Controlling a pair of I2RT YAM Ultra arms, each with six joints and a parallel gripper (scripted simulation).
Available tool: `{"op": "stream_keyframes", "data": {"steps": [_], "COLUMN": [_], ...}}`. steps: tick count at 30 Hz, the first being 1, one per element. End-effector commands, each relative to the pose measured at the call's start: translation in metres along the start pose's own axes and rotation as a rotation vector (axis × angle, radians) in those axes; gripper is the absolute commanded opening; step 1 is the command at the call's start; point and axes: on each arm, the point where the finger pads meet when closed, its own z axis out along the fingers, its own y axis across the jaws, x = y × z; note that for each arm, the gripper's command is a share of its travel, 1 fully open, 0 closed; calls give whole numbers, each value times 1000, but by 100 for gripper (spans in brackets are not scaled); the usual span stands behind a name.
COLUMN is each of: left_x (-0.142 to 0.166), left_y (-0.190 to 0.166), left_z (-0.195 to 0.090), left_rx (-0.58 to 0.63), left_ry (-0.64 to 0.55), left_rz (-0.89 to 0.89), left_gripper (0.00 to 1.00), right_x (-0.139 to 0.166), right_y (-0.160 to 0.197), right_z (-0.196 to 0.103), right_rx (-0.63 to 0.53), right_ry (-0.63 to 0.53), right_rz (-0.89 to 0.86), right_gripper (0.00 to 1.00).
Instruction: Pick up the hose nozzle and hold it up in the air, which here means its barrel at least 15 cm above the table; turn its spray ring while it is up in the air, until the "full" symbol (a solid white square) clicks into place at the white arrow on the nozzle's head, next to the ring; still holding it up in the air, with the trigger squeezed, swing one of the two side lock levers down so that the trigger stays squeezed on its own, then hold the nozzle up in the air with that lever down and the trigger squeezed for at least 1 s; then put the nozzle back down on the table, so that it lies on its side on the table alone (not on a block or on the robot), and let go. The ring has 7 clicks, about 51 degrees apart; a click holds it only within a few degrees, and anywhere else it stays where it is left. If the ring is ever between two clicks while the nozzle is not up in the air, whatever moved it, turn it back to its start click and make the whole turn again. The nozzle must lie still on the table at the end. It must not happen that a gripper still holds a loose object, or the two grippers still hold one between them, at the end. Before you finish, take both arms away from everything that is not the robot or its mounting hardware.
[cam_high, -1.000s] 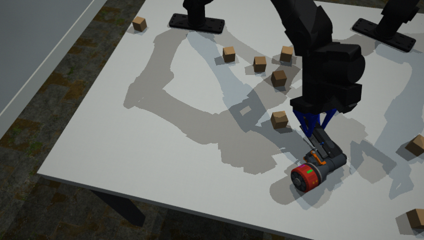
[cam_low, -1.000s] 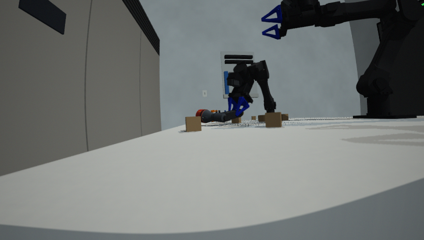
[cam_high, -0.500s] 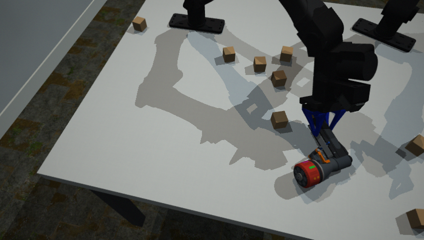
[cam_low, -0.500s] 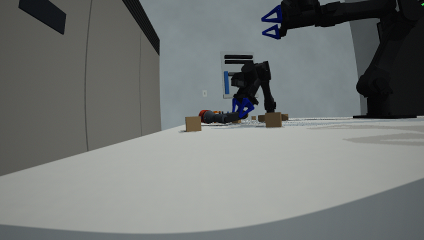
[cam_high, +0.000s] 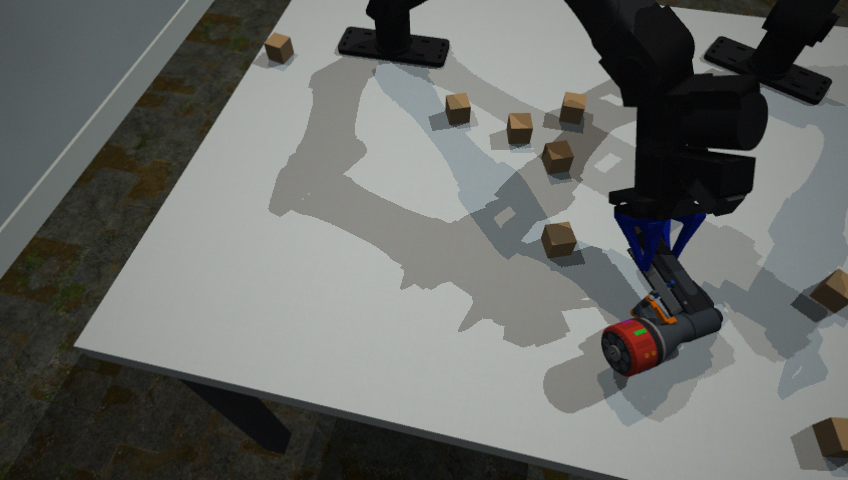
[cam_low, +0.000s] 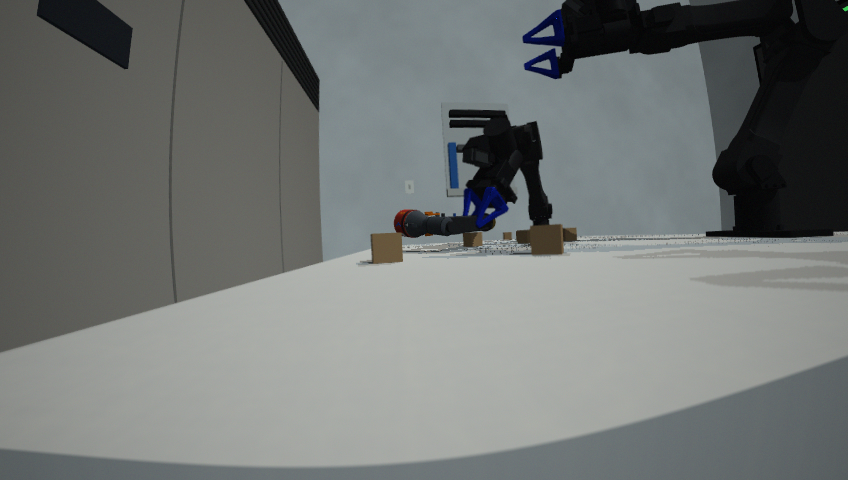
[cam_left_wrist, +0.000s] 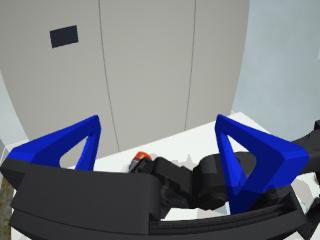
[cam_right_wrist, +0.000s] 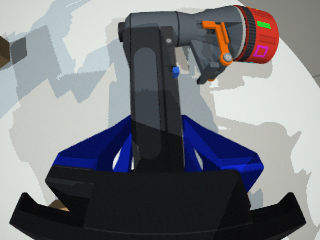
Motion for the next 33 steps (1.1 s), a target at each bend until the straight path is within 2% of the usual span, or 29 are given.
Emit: {"op": "stream_keyframes", "data": {"steps": [1,10,15,16,33], "left_x": [-25,-25,-25,-25,-25], "left_y": [-2,-2,-2,-2,-2], "left_z": [-10,-10,-10,-10,-10], "left_rx": [4,4,4,4,4], "left_ry": [-57,-57,-57,-57,-57], "left_rz": [4,4,4,4,4], "left_gripper": [100,100,100,100,100], "right_x": [-73,-80,-68,-75,-77], "right_y": [0,-12,-3,-6,-8], "right_z": [-40,-39,-30,-35,-36], "right_rx": [-18,-9,-12,-12,-12], "right_ry": [-200,-212,-186,-202,-204], "right_rz": [61,96,79,88,91], "right_gripper": [36,36,36,36,36]}}
